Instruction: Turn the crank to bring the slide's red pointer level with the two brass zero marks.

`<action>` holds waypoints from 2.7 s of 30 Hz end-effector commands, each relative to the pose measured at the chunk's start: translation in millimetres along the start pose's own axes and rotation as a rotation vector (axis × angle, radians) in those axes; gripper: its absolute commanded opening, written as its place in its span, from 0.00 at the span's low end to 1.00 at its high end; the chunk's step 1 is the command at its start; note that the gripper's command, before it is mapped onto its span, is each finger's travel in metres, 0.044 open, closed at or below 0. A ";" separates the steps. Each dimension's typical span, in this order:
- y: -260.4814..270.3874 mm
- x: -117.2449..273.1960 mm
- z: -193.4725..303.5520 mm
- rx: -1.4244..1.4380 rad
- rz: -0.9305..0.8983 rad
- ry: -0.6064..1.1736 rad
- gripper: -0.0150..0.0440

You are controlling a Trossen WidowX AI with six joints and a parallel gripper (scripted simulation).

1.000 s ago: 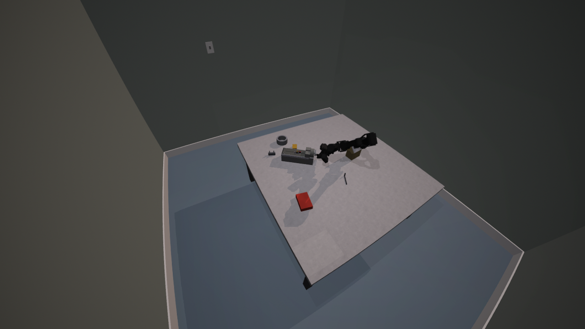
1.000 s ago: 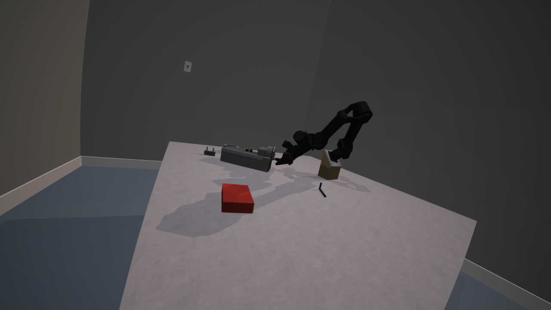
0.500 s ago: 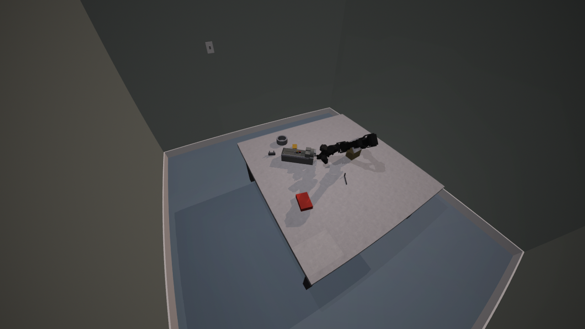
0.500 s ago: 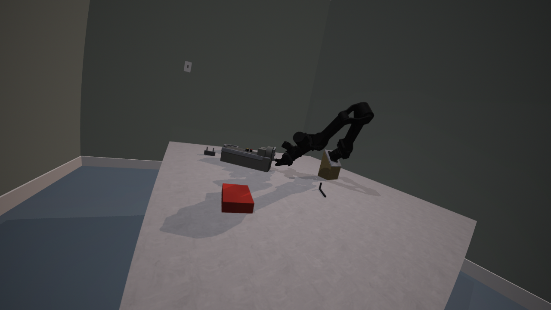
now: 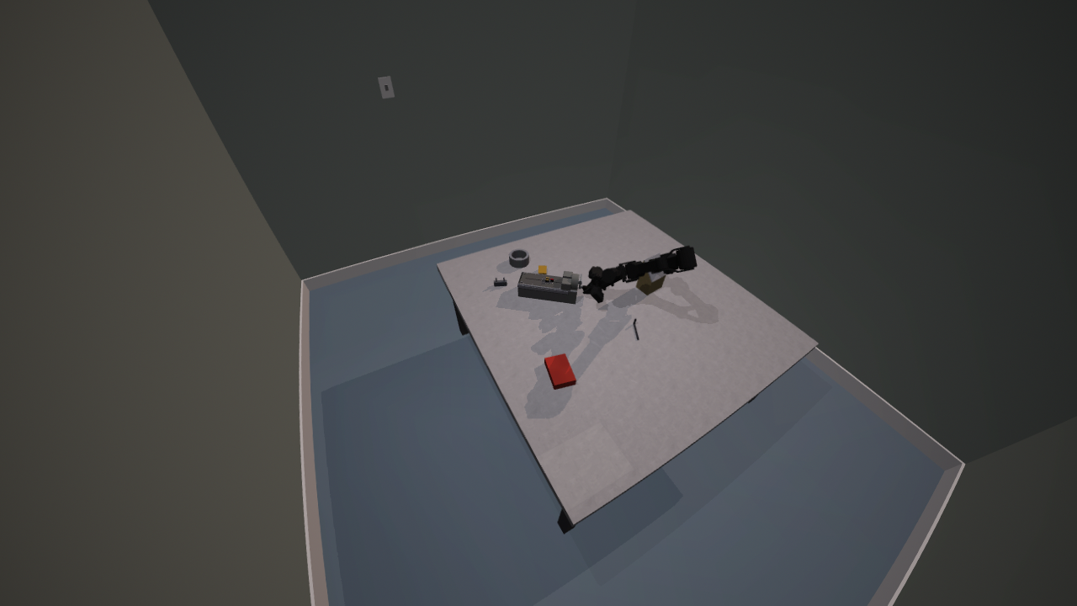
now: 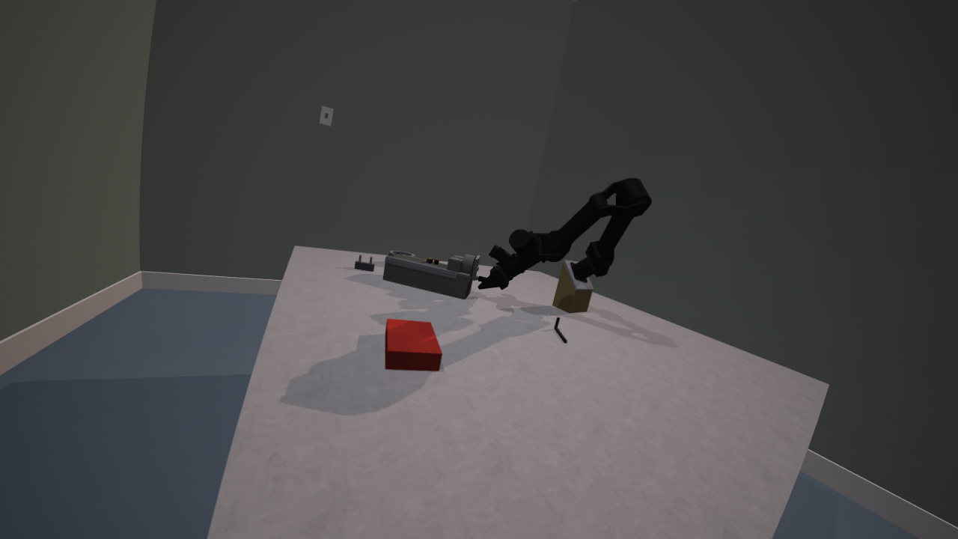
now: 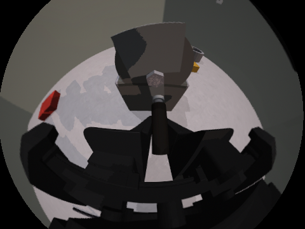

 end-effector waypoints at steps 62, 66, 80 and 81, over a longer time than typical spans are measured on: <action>15.9 0.7 -1.9 0.011 -0.024 0.007 0.25; 16.4 0.8 -2.1 0.011 -0.024 0.007 0.25; 18.2 1.6 -2.7 0.011 -0.024 0.007 0.25; 18.4 1.6 -2.7 0.011 -0.024 0.007 0.25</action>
Point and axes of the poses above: the point midway between the two fingers, 35 mm back from their tips, its own x axis back along the fingers, its own y axis across the jaws, z = x × y, the point moved 6 cm from there along x, back along the fingers, and after that the axes turned 6 degrees about x, right-handed, at the moved point
